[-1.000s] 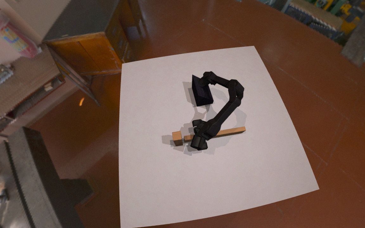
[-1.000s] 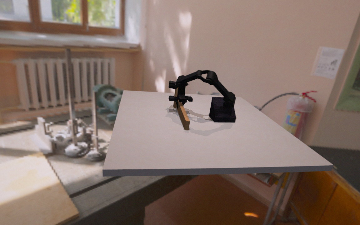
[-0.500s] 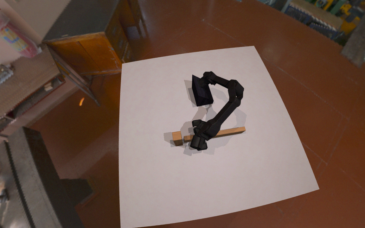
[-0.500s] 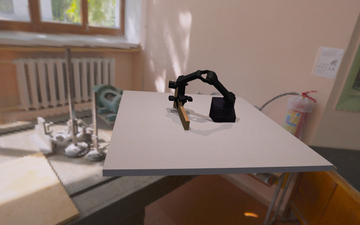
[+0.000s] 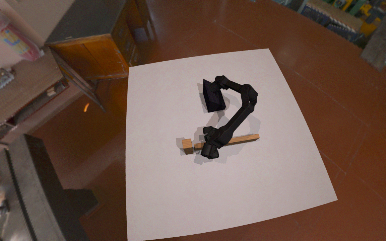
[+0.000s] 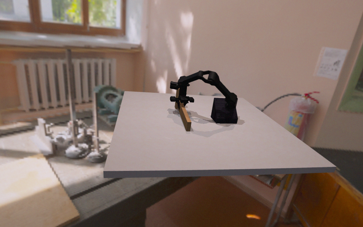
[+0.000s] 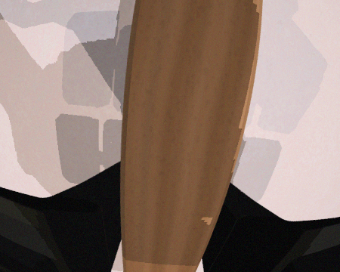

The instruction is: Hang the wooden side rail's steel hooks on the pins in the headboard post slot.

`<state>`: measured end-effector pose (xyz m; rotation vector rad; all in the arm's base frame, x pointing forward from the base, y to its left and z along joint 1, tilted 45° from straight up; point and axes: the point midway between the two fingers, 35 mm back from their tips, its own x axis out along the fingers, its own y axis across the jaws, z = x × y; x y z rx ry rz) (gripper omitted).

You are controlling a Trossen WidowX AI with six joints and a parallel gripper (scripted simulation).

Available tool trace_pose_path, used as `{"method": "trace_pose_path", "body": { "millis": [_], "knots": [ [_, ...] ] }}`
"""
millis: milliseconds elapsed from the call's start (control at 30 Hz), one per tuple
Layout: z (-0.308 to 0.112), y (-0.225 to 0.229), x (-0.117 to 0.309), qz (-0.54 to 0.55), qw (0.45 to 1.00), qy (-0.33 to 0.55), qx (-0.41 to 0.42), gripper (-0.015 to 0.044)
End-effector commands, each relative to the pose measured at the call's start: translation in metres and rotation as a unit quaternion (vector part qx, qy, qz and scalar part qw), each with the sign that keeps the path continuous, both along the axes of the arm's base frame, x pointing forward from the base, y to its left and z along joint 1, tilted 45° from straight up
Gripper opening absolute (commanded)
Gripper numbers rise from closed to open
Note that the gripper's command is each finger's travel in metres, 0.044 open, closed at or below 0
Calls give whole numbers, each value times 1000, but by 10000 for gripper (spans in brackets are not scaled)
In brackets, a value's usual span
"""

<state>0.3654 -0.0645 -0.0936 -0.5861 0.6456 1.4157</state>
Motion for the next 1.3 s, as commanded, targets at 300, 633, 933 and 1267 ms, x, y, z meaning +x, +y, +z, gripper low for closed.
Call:
{"method": "trace_pose_path", "body": {
  "millis": [300,633,933,1267],
  "knots": [
    [0,-6,1,-3,1000,-3,-2,0],
    [-1,-7,0,-3,1000,-3,-2,0],
    [-2,-7,0,-3,1000,-3,-2,0],
    [-3,-8,1,-3,1000,-3,-2,0]
  ]
}}
